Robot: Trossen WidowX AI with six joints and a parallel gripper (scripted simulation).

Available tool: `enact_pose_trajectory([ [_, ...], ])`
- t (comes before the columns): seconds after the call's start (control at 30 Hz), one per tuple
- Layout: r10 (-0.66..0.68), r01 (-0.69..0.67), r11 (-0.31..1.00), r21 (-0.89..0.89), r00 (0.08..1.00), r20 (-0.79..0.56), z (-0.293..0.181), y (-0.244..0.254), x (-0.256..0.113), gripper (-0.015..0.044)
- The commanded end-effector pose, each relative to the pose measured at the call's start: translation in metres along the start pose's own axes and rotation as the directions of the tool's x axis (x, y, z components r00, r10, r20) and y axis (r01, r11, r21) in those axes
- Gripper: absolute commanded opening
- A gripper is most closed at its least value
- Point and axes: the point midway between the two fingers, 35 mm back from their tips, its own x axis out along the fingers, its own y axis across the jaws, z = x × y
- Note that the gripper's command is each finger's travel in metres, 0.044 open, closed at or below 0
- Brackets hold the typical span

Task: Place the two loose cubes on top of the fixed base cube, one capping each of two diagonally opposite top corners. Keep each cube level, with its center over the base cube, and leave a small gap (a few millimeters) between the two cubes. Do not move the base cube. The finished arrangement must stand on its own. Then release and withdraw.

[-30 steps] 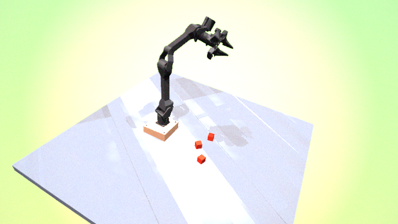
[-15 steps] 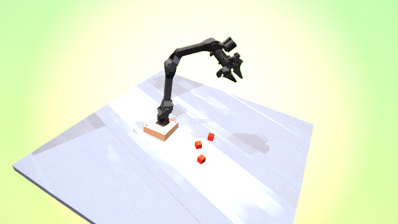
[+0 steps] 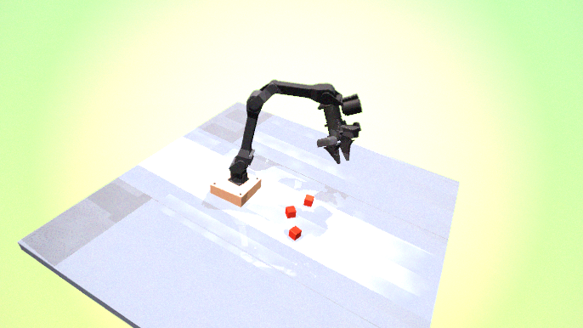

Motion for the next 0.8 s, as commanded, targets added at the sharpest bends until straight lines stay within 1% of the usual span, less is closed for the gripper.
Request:
enact_pose_trajectory([
  [0.0, -0.017, 0.014, 0.999, -0.031, 0.993, -0.117, -0.012, -0.022, 0.033, 0.0265],
  [0.23, -0.004, -0.006, 0.999, -0.033, 0.951, -0.309, -0.036, -0.072, 0.08, 0.0265],
  [0.47, 0.066, -0.066, 0.998, 0.016, 0.879, -0.472, -0.07, -0.12, 0.116, 0.0265],
  [0.67, 0.165, -0.133, 0.986, 0.098, 0.805, -0.57, -0.102, -0.157, 0.136, 0.0265],
  [0.77, 0.179, -0.141, 0.984, 0.11, 0.796, -0.578, -0.105, -0.161, 0.138, 0.0265],
])
